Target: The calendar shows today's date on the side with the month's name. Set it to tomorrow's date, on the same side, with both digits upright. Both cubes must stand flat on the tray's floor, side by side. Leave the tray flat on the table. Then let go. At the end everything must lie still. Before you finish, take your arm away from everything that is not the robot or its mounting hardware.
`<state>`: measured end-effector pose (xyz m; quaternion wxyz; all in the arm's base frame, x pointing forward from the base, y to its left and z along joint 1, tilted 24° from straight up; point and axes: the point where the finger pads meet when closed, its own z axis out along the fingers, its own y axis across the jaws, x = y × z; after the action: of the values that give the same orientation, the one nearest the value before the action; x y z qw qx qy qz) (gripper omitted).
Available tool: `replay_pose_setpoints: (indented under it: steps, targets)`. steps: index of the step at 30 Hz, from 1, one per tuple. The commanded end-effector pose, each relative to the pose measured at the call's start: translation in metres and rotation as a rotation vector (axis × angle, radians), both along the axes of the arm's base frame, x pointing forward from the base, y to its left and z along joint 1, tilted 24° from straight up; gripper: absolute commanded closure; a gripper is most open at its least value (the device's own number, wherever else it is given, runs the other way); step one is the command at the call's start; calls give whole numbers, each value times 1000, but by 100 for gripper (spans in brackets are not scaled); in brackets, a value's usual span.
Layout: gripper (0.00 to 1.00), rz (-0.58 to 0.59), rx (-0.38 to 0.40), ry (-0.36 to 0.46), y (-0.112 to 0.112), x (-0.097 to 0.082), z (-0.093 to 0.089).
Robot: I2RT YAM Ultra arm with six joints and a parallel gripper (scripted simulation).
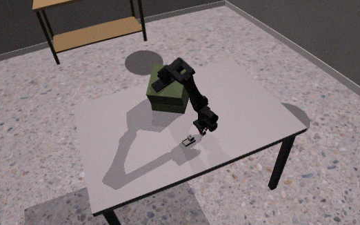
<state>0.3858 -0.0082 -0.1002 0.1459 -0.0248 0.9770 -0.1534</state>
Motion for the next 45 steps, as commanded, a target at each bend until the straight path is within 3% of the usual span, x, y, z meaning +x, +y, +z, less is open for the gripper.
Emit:
replay_pose_setpoints:
  steps: [1, 45]
  targets:
    - [74, 2, 2, -10, 1, 4, 3]
    - [74, 2, 2, -10, 0, 5, -1]
